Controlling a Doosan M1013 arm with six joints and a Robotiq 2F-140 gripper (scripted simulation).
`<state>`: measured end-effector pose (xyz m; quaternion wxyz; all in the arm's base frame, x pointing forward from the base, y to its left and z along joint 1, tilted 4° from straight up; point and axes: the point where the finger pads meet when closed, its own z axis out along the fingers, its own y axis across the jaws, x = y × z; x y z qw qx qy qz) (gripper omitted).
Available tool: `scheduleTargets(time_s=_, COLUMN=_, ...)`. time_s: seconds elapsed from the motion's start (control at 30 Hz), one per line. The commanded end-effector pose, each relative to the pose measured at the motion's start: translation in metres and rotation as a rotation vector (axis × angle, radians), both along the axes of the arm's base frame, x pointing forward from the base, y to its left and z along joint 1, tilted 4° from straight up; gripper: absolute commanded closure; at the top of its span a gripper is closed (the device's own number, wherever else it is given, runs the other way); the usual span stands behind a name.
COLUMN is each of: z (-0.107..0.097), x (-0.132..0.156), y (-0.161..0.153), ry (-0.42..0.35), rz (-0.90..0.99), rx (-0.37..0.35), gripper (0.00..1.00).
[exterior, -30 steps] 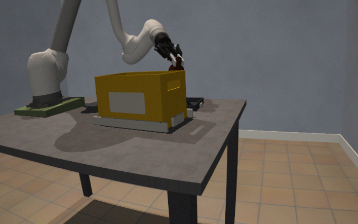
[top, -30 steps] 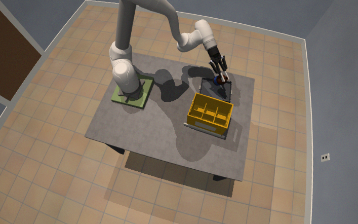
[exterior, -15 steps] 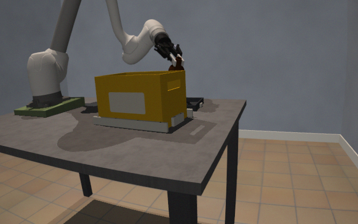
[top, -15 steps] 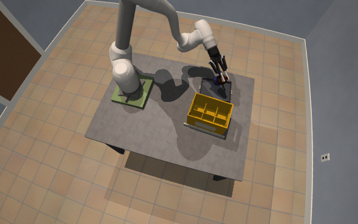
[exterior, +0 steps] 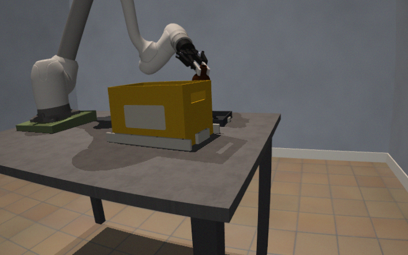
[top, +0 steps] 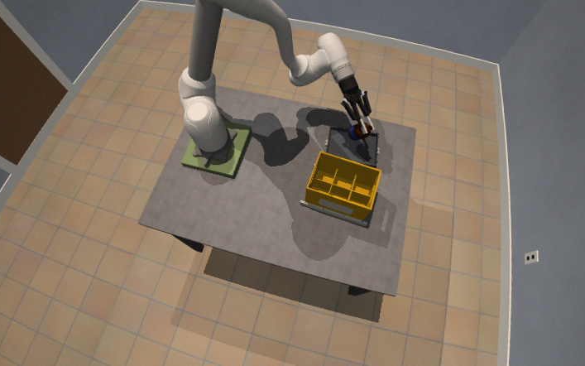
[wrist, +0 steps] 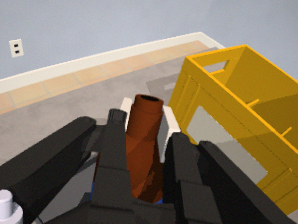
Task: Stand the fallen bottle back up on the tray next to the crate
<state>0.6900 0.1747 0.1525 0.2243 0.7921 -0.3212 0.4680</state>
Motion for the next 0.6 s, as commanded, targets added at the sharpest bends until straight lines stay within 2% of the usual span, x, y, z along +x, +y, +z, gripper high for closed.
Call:
scheduleTargets(time_s=0.0, z=-0.0015, x=-0.0009, y=-0.0004, ry=-0.011, rz=0.001, rx=-0.019, gripper=0.9)
scheduleTargets(time_s=0.57, z=-0.003, x=-0.0017, y=0.0004, ry=-0.081, rz=0.007, rx=-0.092, gripper=0.9)
